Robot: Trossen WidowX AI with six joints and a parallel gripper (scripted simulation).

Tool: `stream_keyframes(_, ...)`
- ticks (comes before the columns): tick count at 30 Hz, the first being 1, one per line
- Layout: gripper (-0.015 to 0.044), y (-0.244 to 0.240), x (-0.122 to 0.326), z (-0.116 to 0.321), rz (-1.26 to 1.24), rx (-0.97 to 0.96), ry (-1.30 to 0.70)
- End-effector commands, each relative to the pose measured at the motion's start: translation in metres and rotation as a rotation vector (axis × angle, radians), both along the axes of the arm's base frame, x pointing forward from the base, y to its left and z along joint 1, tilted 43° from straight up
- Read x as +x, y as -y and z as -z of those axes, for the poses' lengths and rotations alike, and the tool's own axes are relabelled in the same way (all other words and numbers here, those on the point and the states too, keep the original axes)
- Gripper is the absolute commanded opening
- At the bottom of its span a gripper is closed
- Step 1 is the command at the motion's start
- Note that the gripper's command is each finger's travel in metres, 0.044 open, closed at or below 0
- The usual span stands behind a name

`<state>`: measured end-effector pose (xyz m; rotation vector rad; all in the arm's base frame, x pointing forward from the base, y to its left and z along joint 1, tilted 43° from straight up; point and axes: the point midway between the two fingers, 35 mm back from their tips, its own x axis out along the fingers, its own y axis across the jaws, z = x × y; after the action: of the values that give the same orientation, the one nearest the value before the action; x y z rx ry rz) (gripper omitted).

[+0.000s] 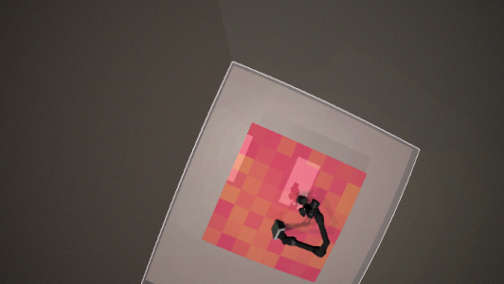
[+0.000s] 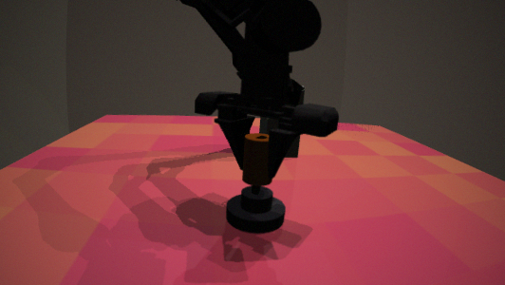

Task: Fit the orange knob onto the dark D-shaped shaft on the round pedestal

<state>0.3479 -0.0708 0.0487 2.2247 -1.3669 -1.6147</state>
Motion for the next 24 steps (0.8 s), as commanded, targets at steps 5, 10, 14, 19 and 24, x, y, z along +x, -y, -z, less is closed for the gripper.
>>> stream_keyframes(5, 0.0, -0.0041, 0.001, -0.0025, -0.009, -0.001, -0.006)
stream_keyframes(10, 0.0, -0.0044, 0.0023, -0.0025, -0.125, -0.01, -0.114)
stream_keyframes(14, 0.0, -0.0037, 0.0043, -0.0023, -0.155, -0.012, -0.142)
stream_keyframes(19, 0.0, -0.0026, 0.0039, -0.0025, -0.155, -0.012, -0.142)
stream_keyframes(24, 0.0, -0.0022, 0.0023, -0.0023, -0.155, -0.012, -0.142)
